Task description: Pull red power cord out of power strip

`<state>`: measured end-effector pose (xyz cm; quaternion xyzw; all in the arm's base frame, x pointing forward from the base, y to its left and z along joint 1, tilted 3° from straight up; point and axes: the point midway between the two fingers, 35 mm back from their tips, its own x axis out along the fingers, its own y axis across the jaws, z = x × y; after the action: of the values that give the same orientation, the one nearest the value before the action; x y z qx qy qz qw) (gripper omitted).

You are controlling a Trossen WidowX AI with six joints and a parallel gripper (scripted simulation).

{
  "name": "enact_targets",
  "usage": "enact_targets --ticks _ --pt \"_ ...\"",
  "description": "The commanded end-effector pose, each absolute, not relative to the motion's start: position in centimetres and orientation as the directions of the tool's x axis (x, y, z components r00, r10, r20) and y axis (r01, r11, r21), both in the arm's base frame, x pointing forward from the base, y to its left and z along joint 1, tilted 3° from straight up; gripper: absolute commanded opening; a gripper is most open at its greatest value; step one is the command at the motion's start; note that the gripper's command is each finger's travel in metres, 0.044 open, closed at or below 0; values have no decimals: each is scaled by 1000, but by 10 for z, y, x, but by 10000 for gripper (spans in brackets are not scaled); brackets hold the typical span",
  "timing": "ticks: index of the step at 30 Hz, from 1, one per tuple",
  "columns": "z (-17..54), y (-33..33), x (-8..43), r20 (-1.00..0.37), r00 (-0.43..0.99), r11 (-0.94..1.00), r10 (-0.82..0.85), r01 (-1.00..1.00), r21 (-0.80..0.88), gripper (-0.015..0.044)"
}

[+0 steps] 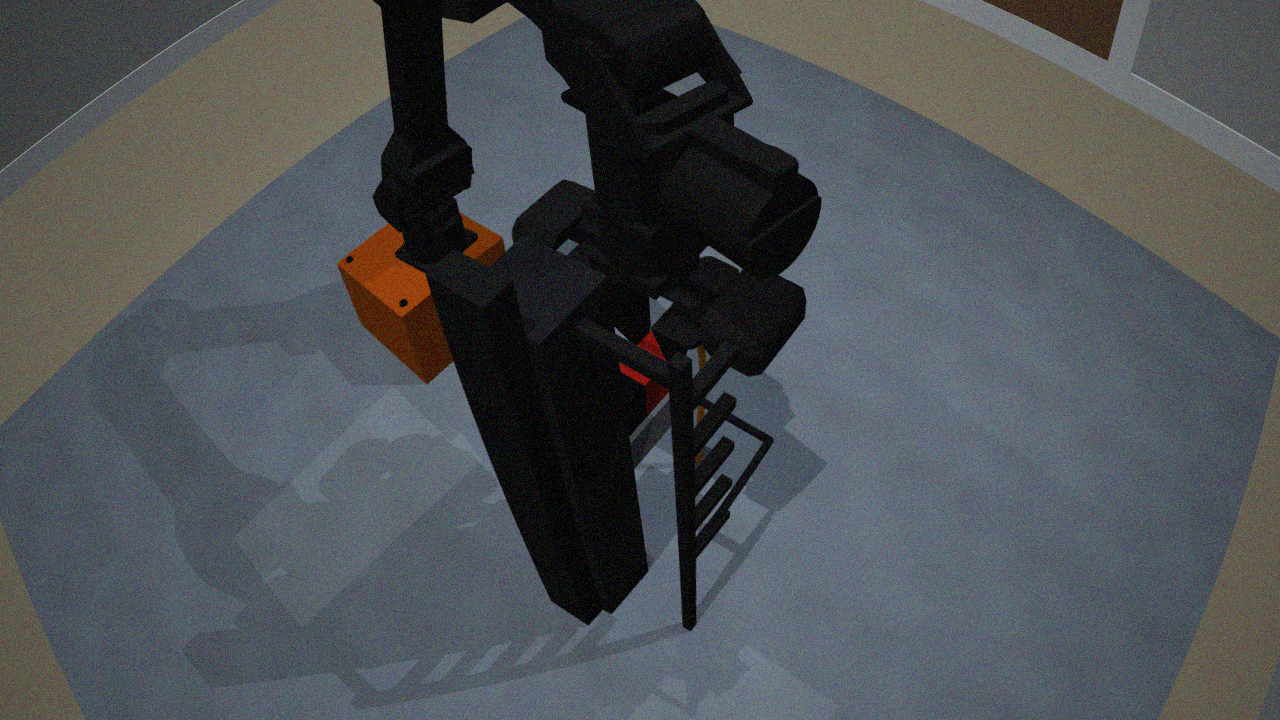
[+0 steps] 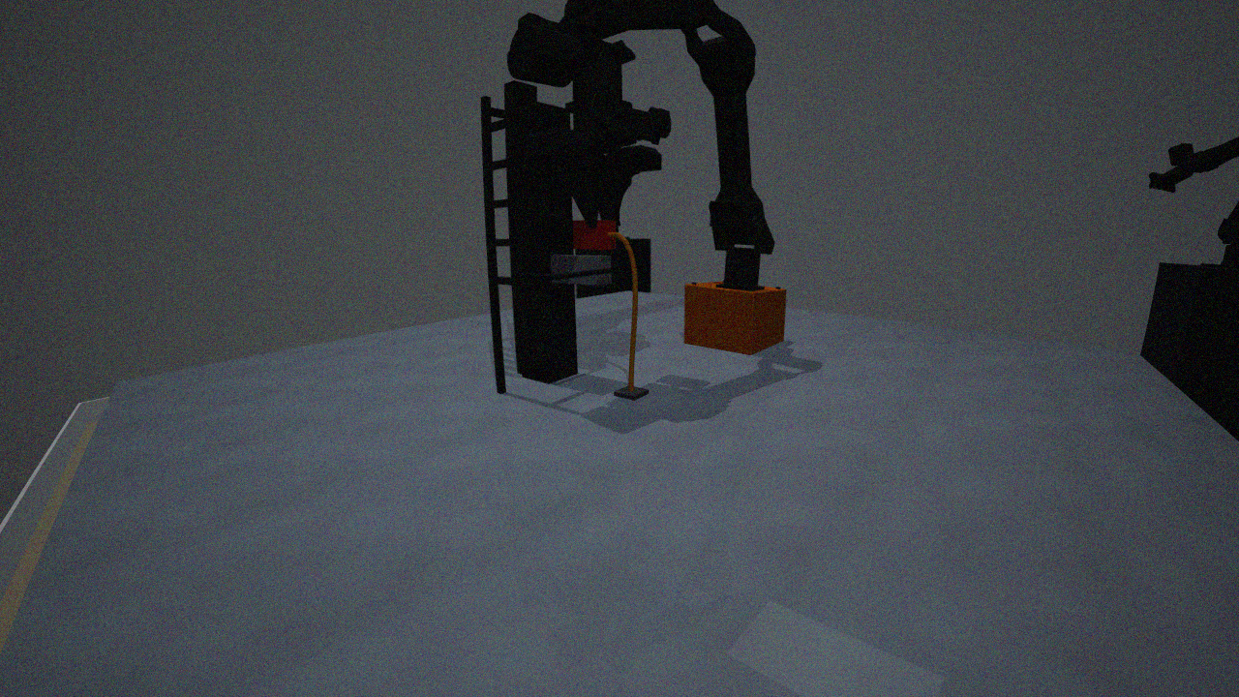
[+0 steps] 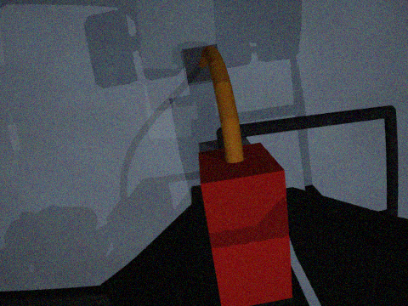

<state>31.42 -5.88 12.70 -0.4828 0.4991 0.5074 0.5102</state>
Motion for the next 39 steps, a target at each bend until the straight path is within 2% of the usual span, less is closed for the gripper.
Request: enact_targets --ticks 1,29,39 --pt "127 -52 316 -999 -9 19 39 -1000 10 0" --pt "128 -5 316 -999 -12 16 40 -1000 13 0" --pt "128 -27 315 -999 -14 15 38 -1000 15 263"
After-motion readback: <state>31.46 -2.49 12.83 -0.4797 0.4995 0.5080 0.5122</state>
